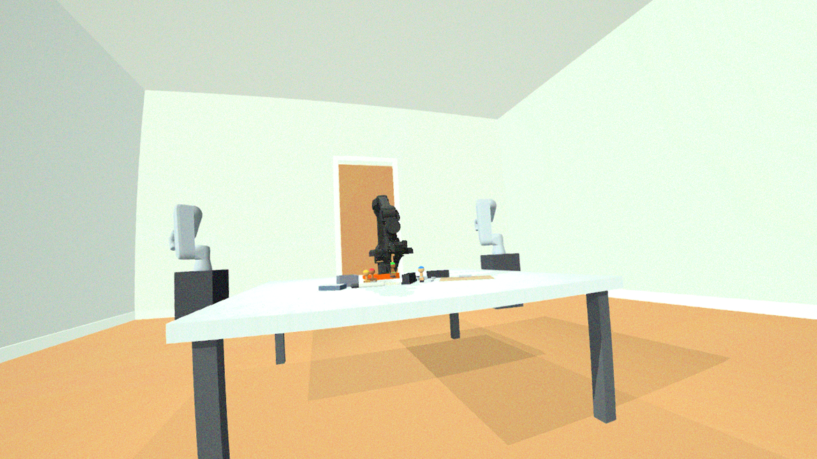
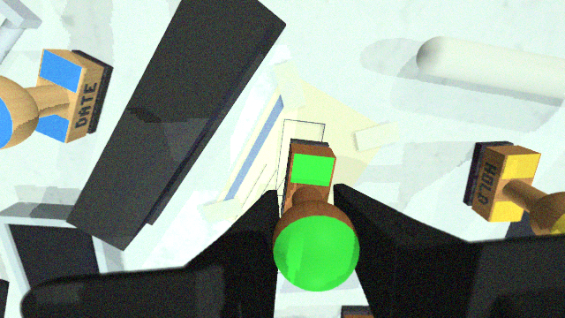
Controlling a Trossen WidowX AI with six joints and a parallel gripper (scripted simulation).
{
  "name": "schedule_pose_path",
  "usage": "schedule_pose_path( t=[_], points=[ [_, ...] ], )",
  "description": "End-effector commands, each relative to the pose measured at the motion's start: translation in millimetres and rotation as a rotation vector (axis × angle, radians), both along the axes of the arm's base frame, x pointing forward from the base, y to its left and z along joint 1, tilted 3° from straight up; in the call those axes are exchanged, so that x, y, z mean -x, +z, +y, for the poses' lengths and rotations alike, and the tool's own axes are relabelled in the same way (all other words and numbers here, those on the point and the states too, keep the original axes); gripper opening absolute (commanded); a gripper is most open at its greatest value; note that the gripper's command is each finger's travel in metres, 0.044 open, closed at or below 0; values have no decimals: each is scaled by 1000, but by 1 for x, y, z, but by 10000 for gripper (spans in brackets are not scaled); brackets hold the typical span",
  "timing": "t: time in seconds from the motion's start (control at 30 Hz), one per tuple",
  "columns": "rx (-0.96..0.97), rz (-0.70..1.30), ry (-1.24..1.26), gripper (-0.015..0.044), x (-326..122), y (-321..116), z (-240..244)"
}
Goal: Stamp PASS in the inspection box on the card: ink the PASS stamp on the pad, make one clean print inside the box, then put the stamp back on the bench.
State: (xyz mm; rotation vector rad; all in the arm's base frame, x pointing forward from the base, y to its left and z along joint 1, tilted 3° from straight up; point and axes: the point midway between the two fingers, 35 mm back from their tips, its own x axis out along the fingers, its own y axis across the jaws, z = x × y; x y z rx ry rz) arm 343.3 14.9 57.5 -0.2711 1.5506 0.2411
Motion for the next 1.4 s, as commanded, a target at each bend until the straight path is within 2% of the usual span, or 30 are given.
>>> schedule_pose_path(
  t=[0.0, 0.77, 1.37],
  points=[
    [-2, 1, 0, 0, 0, 8, 1],
    [-2, 2, 0, 0, 2, 43, 2],
    [-4, 7, -2, 0, 81, 47, 32]
  ],
)
